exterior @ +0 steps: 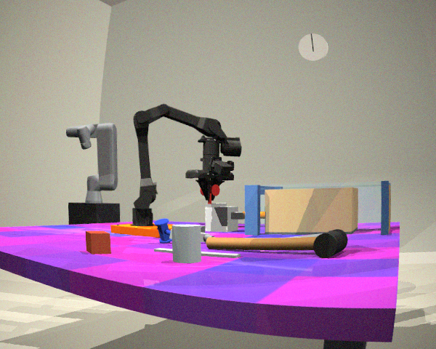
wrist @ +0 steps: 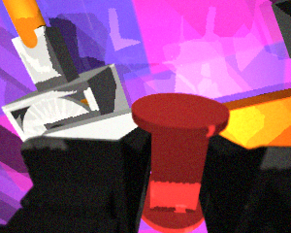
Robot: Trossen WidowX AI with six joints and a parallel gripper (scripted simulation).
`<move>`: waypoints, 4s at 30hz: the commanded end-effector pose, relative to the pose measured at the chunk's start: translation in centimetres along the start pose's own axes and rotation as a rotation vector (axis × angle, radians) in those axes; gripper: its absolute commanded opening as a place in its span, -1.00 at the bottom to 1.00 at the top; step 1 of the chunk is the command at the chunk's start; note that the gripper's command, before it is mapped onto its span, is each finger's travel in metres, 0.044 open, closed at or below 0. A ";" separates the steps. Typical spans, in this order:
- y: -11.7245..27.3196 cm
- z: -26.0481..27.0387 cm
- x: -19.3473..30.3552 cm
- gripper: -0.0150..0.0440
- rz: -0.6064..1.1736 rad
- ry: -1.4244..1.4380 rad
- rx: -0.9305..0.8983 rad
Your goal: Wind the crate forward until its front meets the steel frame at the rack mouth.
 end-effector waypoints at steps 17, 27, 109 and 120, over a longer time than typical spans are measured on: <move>0.3 1.3 -3.3 -0.49 -0.037 -0.005 -0.009; 0.4 2.1 -4.5 -0.49 -0.038 -0.005 -0.010; 0.8 12.2 -7.7 -0.49 -0.040 -0.005 -0.019; 0.8 13.7 -7.2 -0.49 -0.040 -0.005 -0.021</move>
Point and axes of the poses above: the point midway between the two fingers, 35 mm back from their tips, its own y axis back along the fingers, its own z axis across the jaws, x = y × z, the point moved 3 cm from there along y, back along the fingers, and after that the axes turned 9 degrees about y, right-handed, at the moved point
